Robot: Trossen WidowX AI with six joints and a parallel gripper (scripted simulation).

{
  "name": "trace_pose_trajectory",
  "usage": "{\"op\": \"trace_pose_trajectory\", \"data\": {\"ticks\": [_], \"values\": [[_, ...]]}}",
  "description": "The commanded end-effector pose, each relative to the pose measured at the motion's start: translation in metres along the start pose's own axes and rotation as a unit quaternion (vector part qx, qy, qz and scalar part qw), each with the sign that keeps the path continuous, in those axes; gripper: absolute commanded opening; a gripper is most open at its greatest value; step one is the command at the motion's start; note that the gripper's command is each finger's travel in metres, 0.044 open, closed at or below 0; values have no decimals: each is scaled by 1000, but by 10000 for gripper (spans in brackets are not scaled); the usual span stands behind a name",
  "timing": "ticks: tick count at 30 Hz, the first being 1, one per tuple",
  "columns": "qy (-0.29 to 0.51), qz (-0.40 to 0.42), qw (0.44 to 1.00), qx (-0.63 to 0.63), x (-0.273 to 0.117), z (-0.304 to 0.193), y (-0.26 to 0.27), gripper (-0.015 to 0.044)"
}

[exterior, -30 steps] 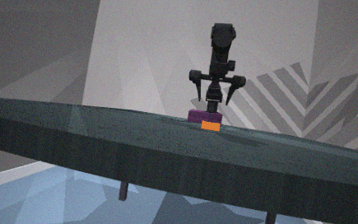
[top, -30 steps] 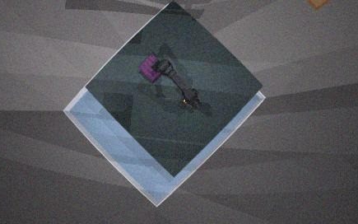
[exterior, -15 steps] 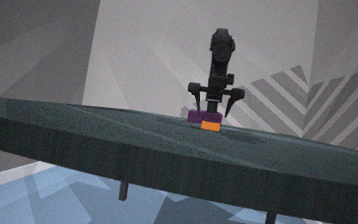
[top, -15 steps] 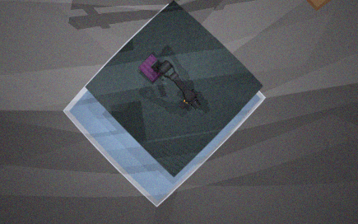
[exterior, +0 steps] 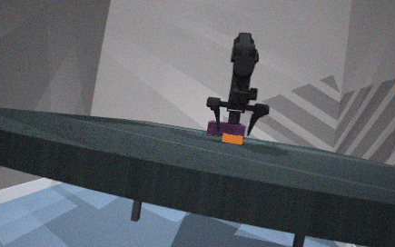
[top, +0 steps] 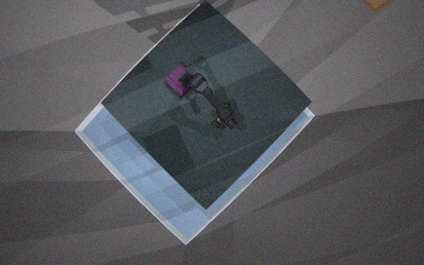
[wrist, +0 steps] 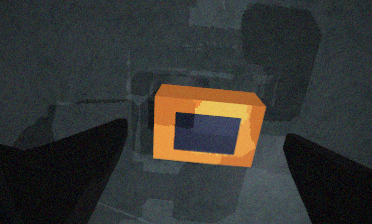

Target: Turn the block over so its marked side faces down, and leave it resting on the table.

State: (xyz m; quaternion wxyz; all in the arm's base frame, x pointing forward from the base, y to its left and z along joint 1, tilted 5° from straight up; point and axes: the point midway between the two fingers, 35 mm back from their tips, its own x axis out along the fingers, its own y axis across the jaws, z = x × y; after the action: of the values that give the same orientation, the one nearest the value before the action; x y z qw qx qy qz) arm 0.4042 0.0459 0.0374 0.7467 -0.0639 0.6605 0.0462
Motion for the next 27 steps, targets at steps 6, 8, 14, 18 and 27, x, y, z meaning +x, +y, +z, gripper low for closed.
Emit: {"op": "trace_pose_trajectory", "data": {"ticks": [6,8,14,18,27], "values": [[4,-3,1000,3,19,-2,-1,440],[4,-3,1000,3,20,-2,-1,440],[4,-3,1000,3,20,-2,-1,282],[4,-3,1000,3,20,-2,-1,236],[4,-3,1000,3,20,-2,-1,176]]}}
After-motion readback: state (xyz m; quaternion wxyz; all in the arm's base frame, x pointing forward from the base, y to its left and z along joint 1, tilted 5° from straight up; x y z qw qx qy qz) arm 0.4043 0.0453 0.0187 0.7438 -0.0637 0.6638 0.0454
